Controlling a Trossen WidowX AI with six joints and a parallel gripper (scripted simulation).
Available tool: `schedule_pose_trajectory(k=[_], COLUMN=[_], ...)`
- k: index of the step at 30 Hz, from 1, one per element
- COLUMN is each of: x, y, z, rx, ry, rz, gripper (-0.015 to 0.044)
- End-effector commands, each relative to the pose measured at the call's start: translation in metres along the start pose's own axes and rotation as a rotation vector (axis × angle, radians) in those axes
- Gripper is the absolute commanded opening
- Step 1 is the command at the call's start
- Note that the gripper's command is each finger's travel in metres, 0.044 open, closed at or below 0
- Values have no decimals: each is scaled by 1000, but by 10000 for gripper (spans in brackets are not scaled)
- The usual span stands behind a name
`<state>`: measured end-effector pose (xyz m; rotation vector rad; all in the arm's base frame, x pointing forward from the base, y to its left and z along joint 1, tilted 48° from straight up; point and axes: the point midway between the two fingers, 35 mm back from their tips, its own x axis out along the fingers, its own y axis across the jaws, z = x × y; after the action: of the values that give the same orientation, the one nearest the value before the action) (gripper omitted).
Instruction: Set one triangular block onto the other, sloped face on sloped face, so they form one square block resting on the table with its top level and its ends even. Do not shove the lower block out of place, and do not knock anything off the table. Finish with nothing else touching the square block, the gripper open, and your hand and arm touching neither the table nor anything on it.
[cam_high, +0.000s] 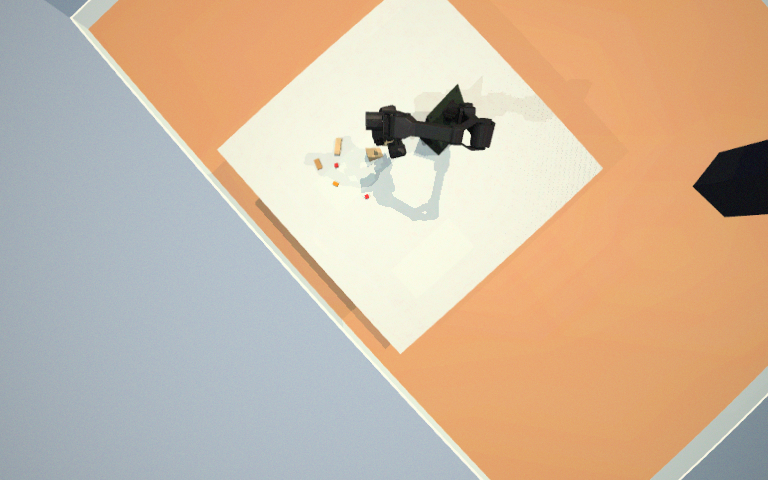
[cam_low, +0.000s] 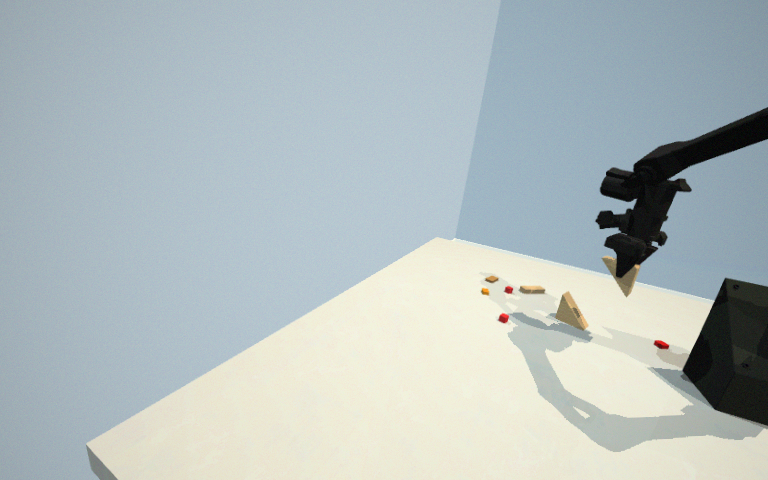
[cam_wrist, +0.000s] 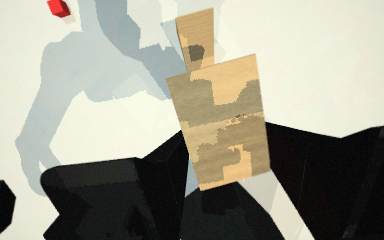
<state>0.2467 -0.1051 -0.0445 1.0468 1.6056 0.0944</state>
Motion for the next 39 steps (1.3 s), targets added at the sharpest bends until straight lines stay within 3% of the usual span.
schedule_pose_trajectory(k=[1, 6, 22, 39], x=[-1, 2, 71, 102], y=[-19, -22, -11, -2], z=[7, 10, 29, 40], rx=[-9, -10, -12, -12], ry=[1, 2, 2, 2], rz=[5, 6, 10, 12], gripper=[0, 0, 0, 0])
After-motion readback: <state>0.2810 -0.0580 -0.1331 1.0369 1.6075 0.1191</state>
